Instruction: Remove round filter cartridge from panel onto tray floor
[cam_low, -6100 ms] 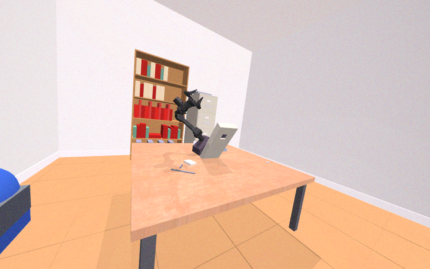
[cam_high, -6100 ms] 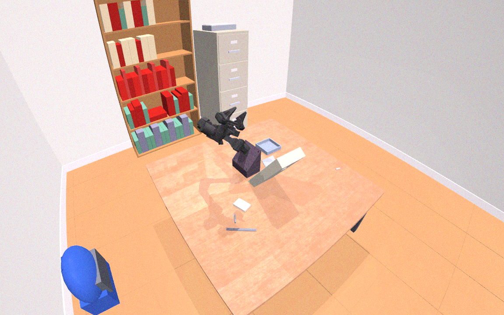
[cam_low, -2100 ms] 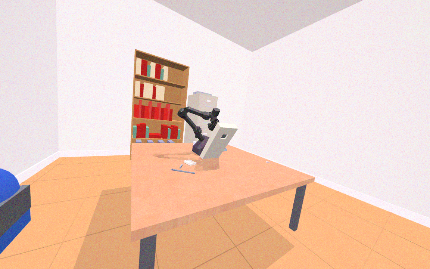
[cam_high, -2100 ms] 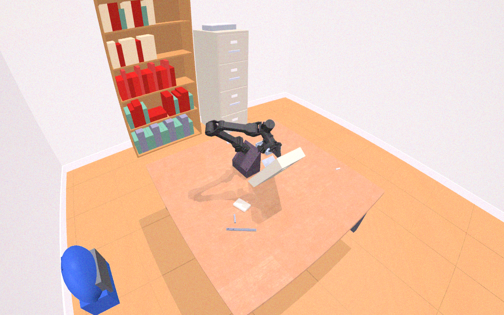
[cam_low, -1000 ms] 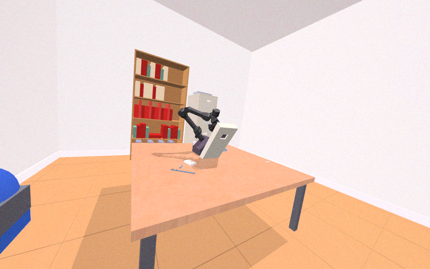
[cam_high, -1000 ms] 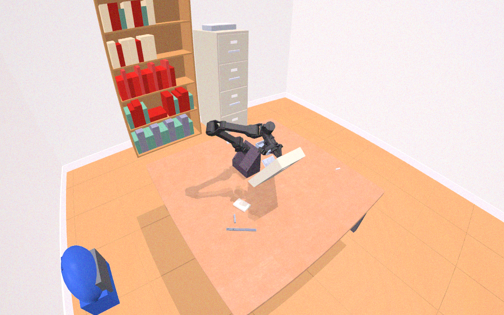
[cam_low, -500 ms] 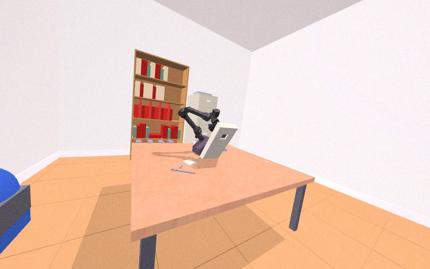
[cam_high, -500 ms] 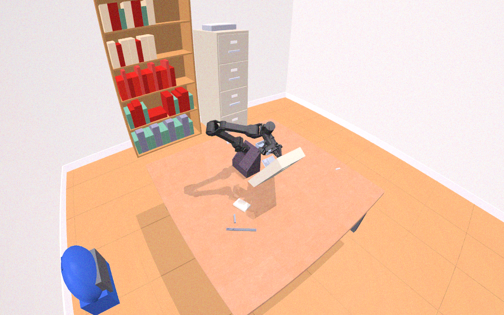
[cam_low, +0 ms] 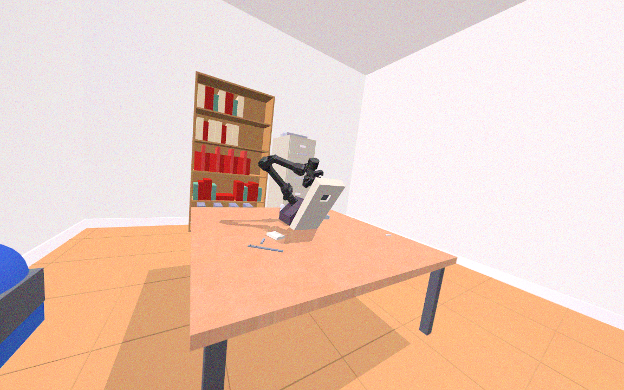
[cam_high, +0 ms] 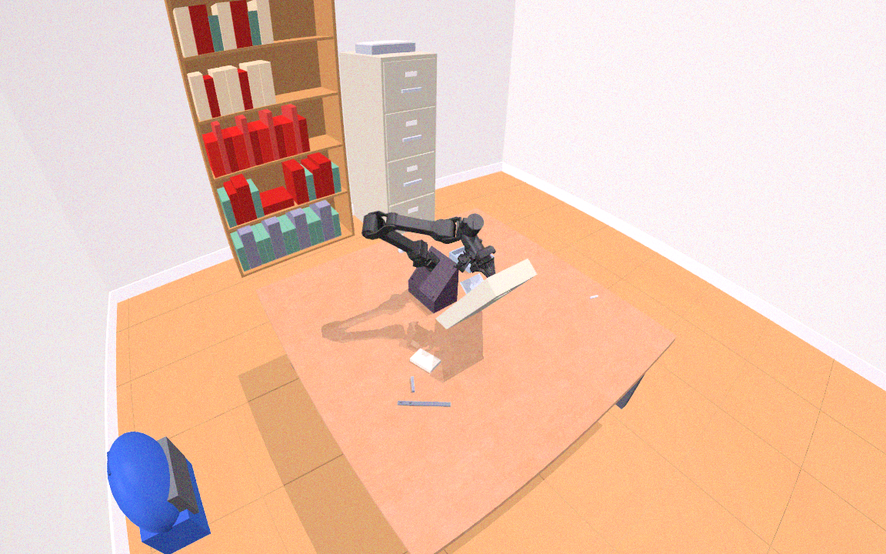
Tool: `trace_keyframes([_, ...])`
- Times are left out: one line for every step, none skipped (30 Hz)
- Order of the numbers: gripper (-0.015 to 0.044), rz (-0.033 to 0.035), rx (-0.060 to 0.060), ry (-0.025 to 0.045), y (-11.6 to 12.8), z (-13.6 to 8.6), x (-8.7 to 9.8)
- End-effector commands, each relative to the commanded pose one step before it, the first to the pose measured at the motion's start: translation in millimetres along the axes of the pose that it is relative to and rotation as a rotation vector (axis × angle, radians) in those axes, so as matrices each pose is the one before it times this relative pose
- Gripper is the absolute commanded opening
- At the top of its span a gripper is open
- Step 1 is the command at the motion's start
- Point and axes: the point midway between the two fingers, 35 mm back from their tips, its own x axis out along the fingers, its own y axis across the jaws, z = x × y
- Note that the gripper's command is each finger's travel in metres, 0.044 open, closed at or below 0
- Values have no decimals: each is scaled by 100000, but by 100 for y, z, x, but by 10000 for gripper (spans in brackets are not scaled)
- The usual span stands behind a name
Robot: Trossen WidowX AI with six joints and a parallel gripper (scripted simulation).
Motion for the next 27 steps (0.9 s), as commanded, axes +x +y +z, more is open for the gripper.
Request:
trace_keyframes([0,-624,-12507,422,-12,88,383])
trace_keyframes([0,0,-3483,1,0,0,2])
trace_keyframes([0,0,-3483,1,0,0,2])
trace_keyframes([0,0,-3483,1,0,0,2])
trace_keyframes([0,0,-3486,0,0,0,1])
trace_keyframes([0,0,-3486,0,0,0,1])
trace_keyframes([0,0,-3486,0,0,0,1])
trace_keyframes([0,0,-3488,0,0,0,1])
trace_keyframes([0,0,-3488,0,0,0,1])
trace_keyframes([0,0,-3488,0,0,0,1])
trace_keyframes([0,0,-3489,0,0,0,0])
trace_keyframes([0,0,-3489,0,0,0,0])
trace_keyframes([0,0,-3489,0,0,0,0])
trace_keyframes([0,0,-3489,0,0,0,0])
trace_keyframes([0,0,-3489,0,0,0,0])
trace_keyframes([0,0,-3489,0,0,0,0])
trace_keyframes([0,0,-3490,0,0,0,-1])
trace_keyframes([0,0,-3490,0,0,0,-1])
trace_keyframes([0,0,-3490,0,0,0,-1])
trace_keyframes([0,0,-3490,0,0,0,-1])
trace_keyframes([0,0,-3490,0,0,0,-1])
trace_keyframes([0,0,-3490,0,0,0,-1])
trace_keyframes([0,0,-3383,0,0,0,-1])
trace_keyframes([0,0,-3383,0,0,0,-1])
trace_keyframes([0,0,-3378,0,0,0,-1])
trace_keyframes([0,0,561,0,0,0,6])
trace_keyframes([0,1,1684,-1,-1,1,18])
